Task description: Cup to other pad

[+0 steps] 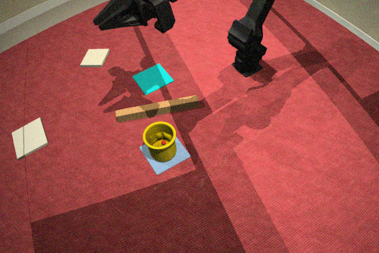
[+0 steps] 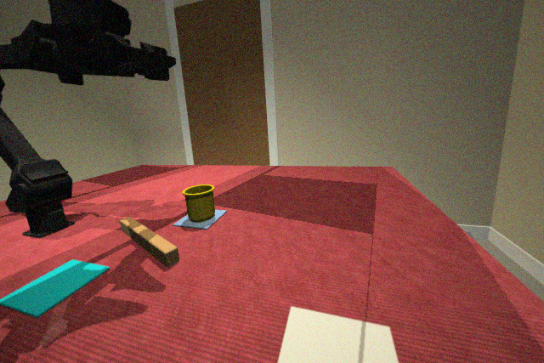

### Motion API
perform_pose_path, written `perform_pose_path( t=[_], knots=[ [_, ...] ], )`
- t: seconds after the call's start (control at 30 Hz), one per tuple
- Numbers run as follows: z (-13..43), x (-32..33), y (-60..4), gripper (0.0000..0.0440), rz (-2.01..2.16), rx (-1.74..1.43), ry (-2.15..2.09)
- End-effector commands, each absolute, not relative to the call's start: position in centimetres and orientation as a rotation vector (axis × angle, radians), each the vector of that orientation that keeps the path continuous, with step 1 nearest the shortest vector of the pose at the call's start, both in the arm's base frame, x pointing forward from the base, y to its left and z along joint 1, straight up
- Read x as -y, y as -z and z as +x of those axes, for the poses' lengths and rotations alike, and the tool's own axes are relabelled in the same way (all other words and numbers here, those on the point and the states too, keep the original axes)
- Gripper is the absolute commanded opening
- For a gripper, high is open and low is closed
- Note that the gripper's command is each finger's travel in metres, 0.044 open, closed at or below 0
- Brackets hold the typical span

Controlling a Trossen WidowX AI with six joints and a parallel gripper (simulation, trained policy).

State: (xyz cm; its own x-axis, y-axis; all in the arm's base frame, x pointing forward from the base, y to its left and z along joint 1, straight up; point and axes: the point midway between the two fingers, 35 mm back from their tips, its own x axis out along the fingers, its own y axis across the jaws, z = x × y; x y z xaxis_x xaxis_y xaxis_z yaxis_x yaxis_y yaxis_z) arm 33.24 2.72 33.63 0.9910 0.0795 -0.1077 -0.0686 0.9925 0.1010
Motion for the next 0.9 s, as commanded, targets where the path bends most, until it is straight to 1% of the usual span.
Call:
perform_pose_path(
  t=[0.0,0.87],
  knots=[
    [33.5,-3.3,-34.0,0.0127,0.132,-0.139,-0.091],
    [35.0,-7.2,-33.9,0.0160,0.442,-0.483,-0.097]
  ],
)
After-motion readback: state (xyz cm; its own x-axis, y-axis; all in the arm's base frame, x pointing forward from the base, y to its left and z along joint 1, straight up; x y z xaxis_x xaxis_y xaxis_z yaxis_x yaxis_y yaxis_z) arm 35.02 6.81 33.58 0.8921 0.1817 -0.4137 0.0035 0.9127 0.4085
